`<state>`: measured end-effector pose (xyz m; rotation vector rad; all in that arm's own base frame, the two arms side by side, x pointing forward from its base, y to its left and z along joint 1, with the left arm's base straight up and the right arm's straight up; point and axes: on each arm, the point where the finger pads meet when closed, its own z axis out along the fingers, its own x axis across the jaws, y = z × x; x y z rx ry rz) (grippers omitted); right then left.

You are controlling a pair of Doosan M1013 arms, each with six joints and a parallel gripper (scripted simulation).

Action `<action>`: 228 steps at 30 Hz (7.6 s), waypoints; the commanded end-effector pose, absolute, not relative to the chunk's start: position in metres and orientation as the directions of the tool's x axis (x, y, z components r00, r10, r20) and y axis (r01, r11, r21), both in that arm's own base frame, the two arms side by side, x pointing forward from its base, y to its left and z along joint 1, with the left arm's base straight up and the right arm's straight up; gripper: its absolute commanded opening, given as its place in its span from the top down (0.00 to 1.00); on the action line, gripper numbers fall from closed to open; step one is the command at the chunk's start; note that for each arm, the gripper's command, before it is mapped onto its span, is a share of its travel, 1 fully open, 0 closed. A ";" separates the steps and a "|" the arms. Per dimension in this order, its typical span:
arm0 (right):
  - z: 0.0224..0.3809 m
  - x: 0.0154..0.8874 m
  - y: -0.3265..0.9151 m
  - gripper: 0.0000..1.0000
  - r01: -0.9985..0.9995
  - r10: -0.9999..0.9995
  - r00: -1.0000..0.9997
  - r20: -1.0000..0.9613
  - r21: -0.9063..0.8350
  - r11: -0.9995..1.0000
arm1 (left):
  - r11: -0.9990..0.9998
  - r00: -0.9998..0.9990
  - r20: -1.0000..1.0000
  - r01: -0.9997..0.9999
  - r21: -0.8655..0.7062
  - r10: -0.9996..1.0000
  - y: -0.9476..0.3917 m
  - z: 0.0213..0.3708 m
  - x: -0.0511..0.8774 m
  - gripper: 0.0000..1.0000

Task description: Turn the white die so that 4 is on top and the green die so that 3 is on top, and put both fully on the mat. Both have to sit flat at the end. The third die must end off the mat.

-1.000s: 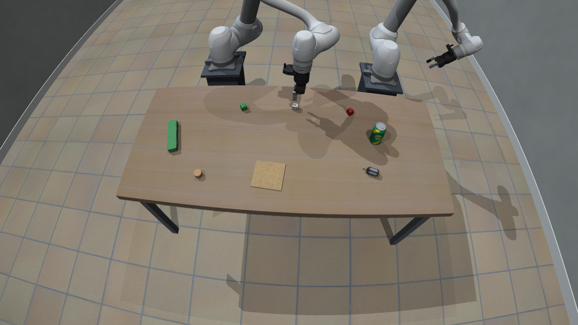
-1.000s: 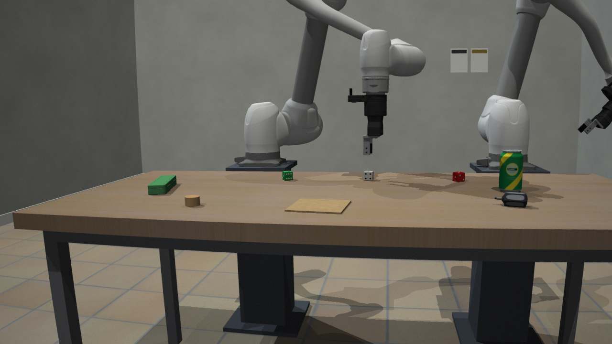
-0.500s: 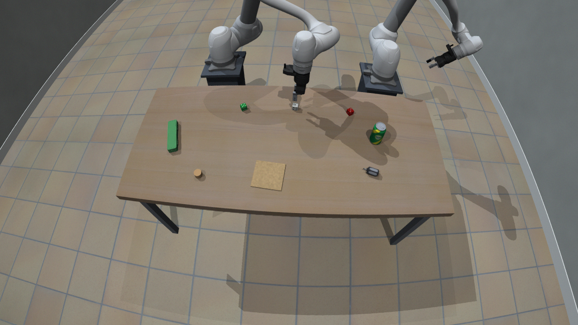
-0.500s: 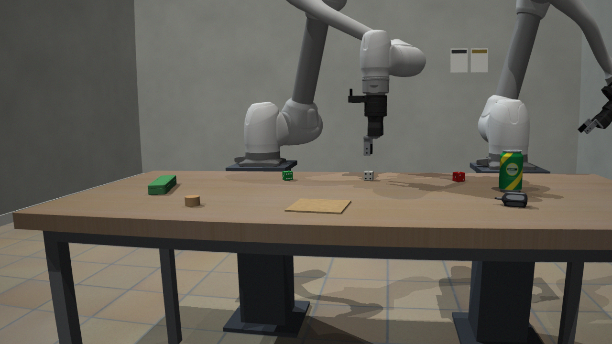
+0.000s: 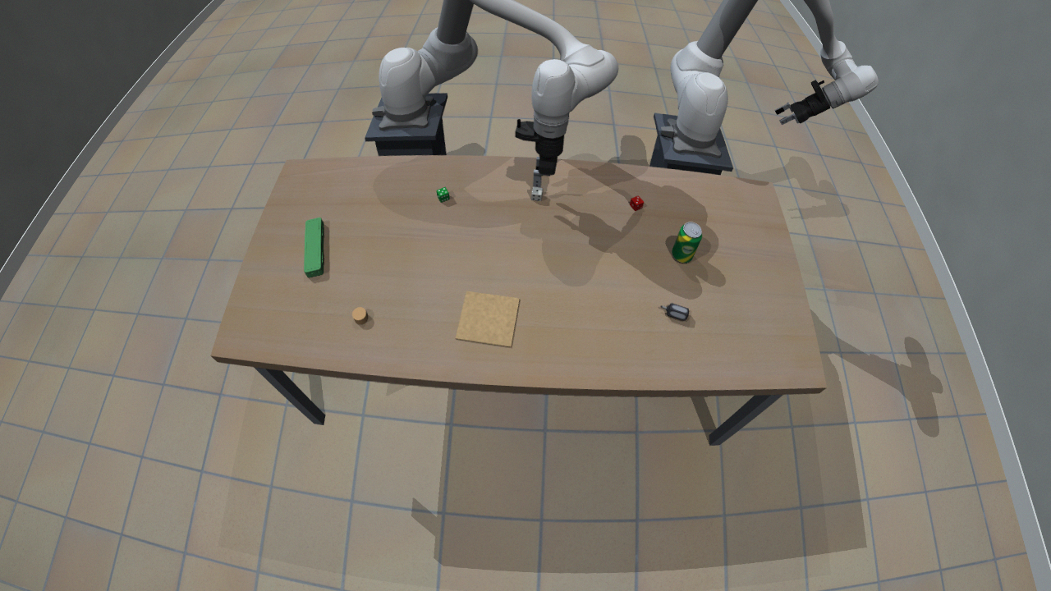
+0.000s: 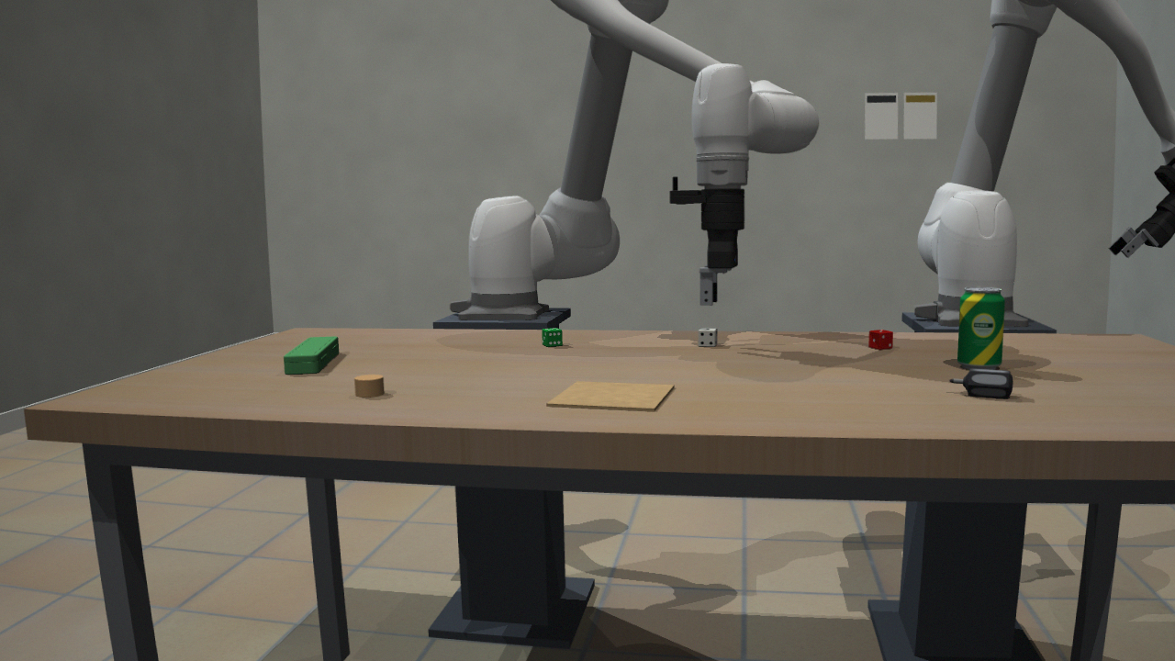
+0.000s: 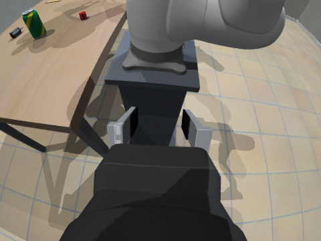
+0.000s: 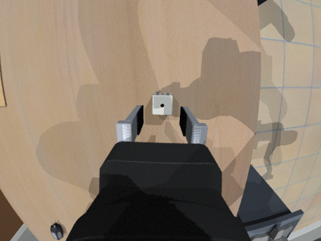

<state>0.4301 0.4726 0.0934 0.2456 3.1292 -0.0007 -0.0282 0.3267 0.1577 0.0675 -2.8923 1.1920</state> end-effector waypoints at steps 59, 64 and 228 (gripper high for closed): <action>0.056 0.428 0.470 0.13 0.153 0.153 -0.988 0.000 0.000 0.988 | 0.706 -0.999 0.038 -0.051 -0.706 -0.035 0.323 0.159 -0.032 0.00; 0.056 0.428 0.470 0.13 0.153 0.153 -0.988 0.000 0.000 0.988 | 0.706 -0.999 0.038 -0.051 -0.706 -0.035 0.323 0.159 -0.032 0.00; 0.130 0.713 0.441 0.43 -0.879 -0.879 -0.477 0.000 0.000 0.477 | 0.706 -0.999 0.038 -0.051 -0.706 -0.035 0.323 0.159 -0.032 0.00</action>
